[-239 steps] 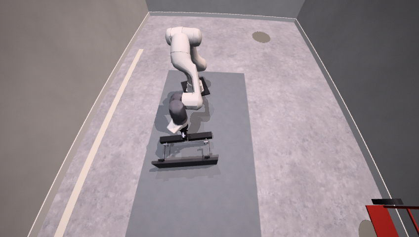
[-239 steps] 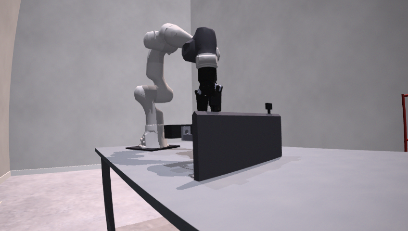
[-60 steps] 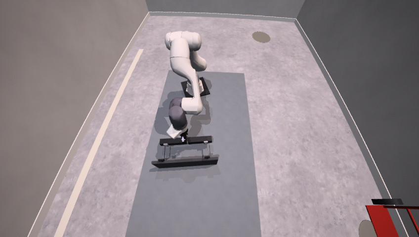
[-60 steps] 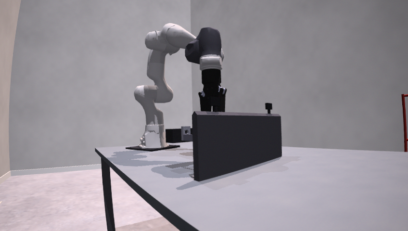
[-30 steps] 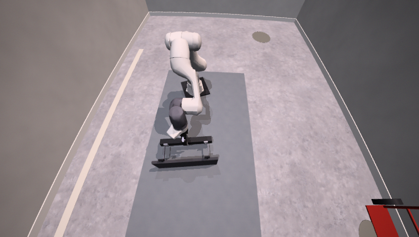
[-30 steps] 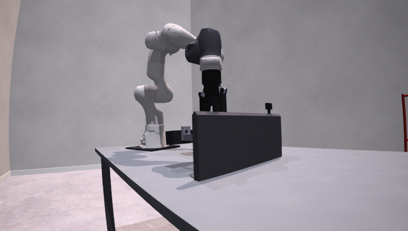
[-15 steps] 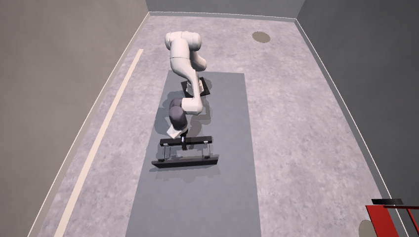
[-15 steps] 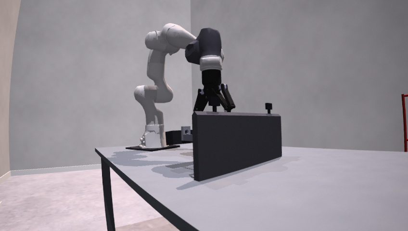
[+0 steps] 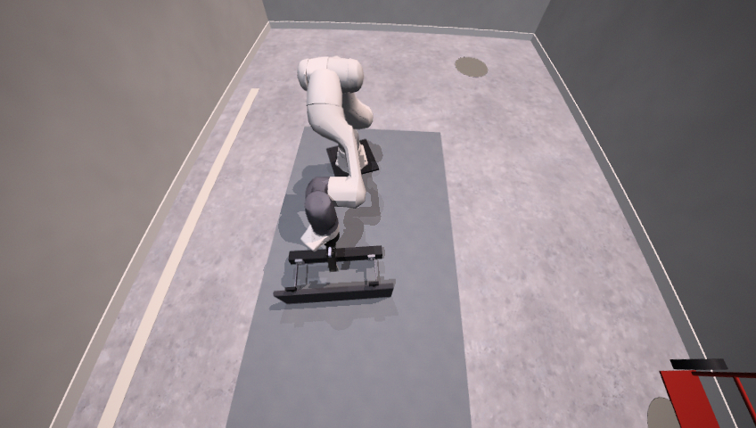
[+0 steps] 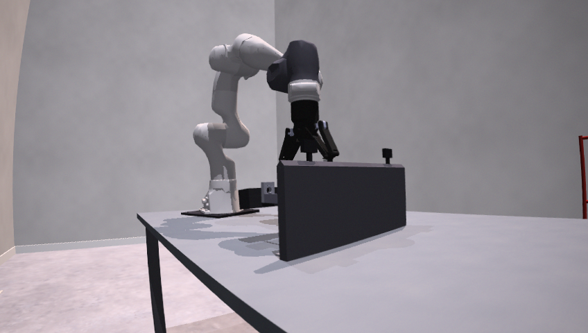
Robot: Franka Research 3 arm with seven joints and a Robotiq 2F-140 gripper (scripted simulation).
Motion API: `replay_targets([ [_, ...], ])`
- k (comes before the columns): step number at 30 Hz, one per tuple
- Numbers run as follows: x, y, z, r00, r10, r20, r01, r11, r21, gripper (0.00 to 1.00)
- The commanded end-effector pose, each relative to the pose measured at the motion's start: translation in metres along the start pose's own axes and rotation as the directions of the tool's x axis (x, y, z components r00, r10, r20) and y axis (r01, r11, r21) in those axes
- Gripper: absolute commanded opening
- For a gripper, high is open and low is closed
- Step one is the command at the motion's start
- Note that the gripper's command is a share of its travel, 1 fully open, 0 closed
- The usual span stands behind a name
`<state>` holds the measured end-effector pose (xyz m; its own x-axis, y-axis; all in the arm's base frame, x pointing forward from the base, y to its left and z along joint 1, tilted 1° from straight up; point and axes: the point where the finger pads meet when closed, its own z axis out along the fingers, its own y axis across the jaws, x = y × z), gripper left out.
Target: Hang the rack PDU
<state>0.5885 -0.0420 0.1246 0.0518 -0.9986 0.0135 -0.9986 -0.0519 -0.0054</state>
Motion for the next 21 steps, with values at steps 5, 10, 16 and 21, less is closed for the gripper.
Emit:
replay_targets([
  [5, 0.0, -0.001, -0.002, 1.0, 0.004, -0.003, -0.004, 1.0, 0.005, 1.0],
  [10, 0.0, -0.001, -0.011, 1.0, 0.004, -0.003, -0.004, 1.0, 0.005, 1.0],
  [16, 0.0, -0.001, -0.039, 1.0, 0.004, -0.003, -0.004, 1.0, 0.005, 1.0],
  [21, 0.0, -0.001, -0.056, 1.0, 0.004, -0.003, -0.004, 1.0, 0.005, 1.0],
])
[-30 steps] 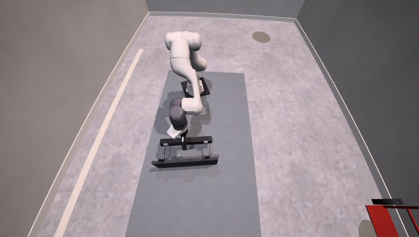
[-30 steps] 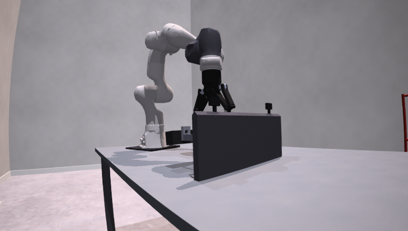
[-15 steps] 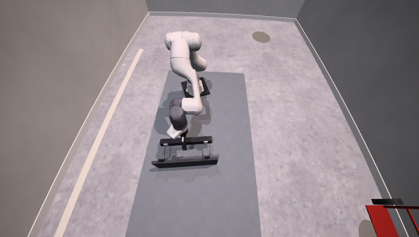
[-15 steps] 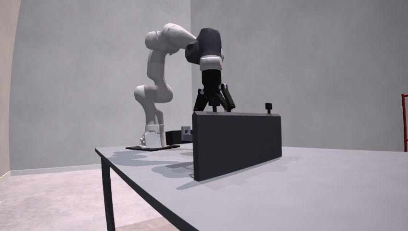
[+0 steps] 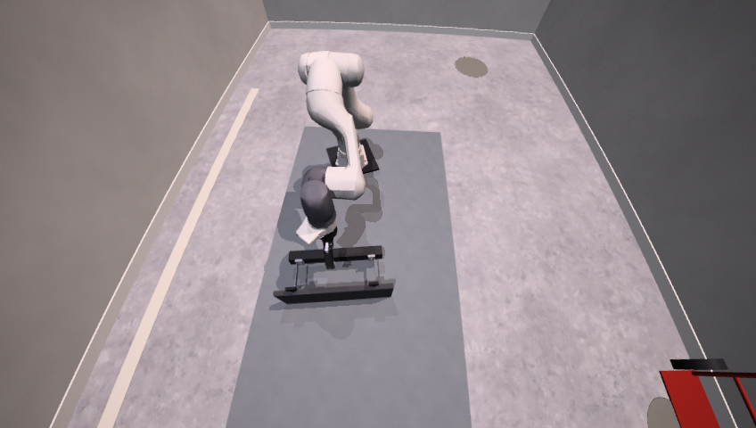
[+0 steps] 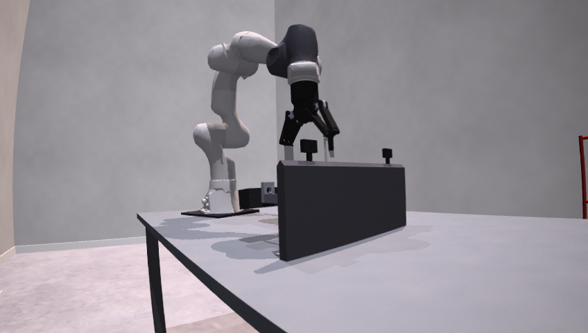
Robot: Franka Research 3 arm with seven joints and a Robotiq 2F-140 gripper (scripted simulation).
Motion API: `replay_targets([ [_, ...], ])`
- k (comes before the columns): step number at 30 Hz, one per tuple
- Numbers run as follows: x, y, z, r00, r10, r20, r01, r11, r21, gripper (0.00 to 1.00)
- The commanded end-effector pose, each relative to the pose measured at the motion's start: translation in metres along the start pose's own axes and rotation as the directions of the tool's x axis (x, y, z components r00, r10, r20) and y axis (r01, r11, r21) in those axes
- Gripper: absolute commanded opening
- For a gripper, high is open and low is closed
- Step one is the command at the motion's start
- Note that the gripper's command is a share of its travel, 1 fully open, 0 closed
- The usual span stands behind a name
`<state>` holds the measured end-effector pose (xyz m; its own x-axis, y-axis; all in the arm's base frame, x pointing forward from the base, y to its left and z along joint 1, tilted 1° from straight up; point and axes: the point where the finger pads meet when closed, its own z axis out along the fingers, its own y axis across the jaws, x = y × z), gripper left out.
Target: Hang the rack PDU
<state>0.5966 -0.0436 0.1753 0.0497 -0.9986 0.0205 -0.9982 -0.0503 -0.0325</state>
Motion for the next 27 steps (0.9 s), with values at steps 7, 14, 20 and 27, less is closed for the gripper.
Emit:
replay_targets([
  [7, -0.002, 0.006, -0.015, 1.0, 0.002, 0.004, -0.002, 1.0, -0.022, 1.0],
  [14, -0.002, 0.008, -0.015, 1.0, 0.002, 0.004, -0.002, 1.0, -0.022, 1.0],
  [20, -0.002, 0.013, -0.015, 1.0, 0.002, 0.004, -0.002, 1.0, -0.022, 1.0],
  [27, -0.002, 0.034, -0.016, 1.0, 0.002, 0.004, -0.002, 1.0, -0.022, 1.0],
])
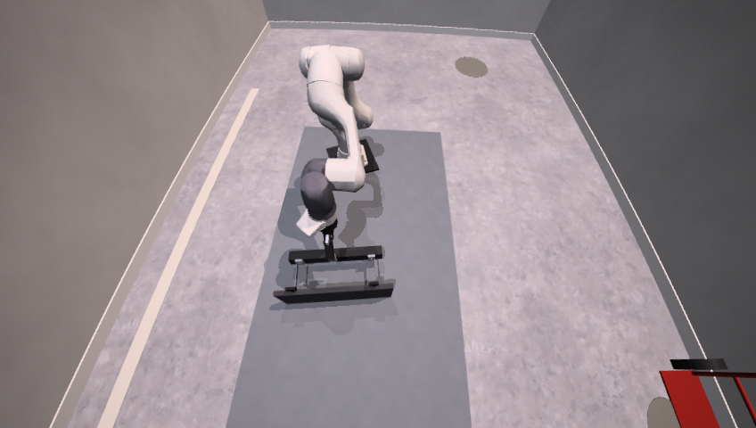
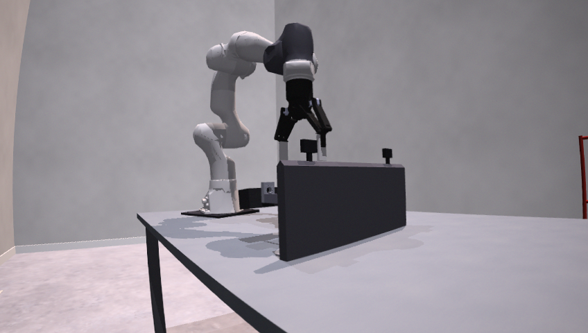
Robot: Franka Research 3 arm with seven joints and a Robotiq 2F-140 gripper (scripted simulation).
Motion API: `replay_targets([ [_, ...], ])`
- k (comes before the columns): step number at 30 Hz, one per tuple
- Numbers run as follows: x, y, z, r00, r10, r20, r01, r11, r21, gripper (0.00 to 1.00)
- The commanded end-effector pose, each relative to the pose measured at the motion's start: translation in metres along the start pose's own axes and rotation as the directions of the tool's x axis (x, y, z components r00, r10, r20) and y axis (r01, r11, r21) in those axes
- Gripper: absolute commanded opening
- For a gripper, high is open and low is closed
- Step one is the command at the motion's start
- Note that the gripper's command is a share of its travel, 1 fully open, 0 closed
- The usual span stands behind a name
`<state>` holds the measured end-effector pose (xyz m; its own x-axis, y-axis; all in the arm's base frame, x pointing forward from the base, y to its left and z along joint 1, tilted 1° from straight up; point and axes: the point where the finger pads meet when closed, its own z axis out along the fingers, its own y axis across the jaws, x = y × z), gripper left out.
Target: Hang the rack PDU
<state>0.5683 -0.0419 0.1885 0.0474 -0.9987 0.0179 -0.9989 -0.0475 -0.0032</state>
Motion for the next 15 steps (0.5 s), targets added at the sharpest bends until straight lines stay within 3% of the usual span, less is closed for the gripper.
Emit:
replay_targets([
  [1, 0.001, 0.01, -0.001, 1.0, 0.0, 0.002, 0.0, 1.0, 0.007, 1.0],
  [15, 0.001, 0.067, -0.001, 1.0, 0.0, 0.002, 0.0, 1.0, 0.007, 1.0],
])
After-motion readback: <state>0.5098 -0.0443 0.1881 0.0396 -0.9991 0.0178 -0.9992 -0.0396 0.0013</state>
